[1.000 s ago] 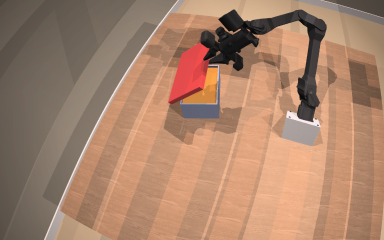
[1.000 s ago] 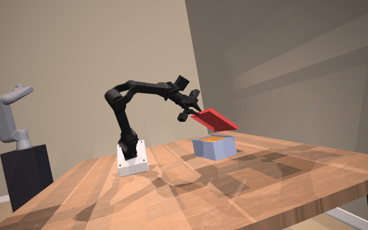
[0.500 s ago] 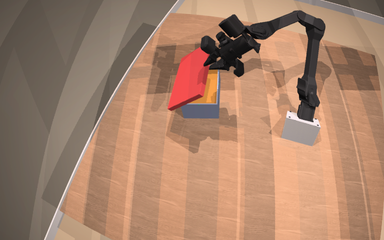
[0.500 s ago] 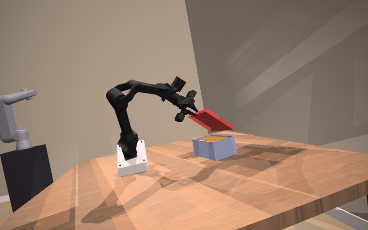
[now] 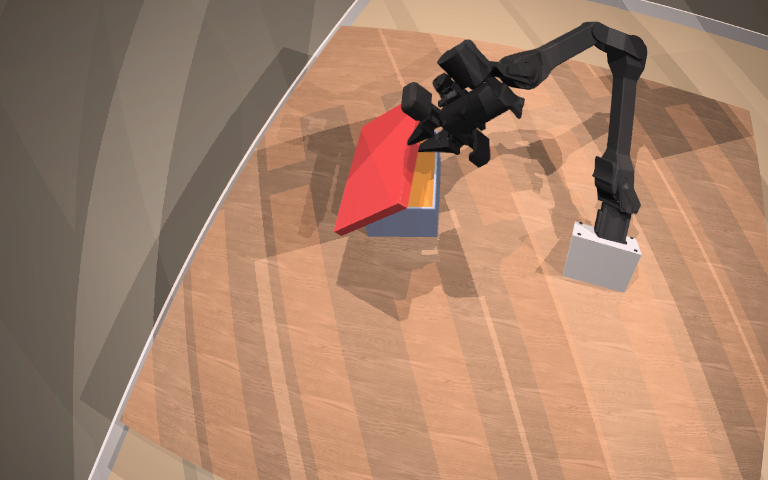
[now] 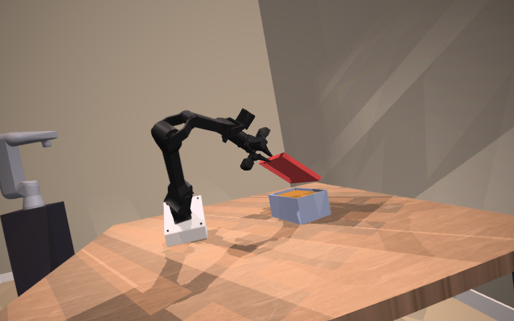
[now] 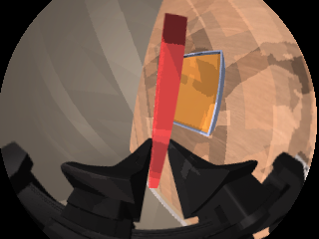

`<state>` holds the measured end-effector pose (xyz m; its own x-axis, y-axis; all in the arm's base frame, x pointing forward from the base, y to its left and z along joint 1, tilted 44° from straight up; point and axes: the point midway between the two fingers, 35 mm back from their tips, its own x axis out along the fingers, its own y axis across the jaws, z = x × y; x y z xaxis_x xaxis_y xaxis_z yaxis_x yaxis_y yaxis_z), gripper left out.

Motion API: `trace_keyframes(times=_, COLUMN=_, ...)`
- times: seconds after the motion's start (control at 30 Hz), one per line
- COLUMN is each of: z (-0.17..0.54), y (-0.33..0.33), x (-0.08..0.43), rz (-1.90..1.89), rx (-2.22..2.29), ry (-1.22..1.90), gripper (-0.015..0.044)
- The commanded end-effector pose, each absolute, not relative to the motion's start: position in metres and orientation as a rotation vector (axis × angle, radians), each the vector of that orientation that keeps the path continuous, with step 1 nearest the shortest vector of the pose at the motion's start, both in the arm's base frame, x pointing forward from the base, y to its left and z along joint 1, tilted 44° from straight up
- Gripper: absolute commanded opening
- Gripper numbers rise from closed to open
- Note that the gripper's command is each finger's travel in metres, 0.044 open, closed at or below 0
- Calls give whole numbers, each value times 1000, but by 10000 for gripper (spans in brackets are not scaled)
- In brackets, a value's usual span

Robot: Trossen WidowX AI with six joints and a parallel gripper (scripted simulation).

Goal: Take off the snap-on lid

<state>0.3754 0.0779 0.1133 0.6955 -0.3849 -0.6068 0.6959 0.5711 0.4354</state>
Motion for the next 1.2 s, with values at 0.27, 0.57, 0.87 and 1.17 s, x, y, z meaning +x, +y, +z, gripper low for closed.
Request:
trace_keyframes(times=0.27, z=96, y=97, x=368, rz=-661, rx=713, ry=483, gripper=0)
trace_keyframes(times=0.57, z=85, y=110, x=364, rz=-661, rx=714, ry=483, gripper=0)
trace_keyframes(times=0.87, z=73, y=123, x=359, rz=-661, rx=715, ry=483, gripper=0)
trace_keyframes(times=1.17, z=61, y=136, x=354, rz=-661, rx=716, ry=484, gripper=0)
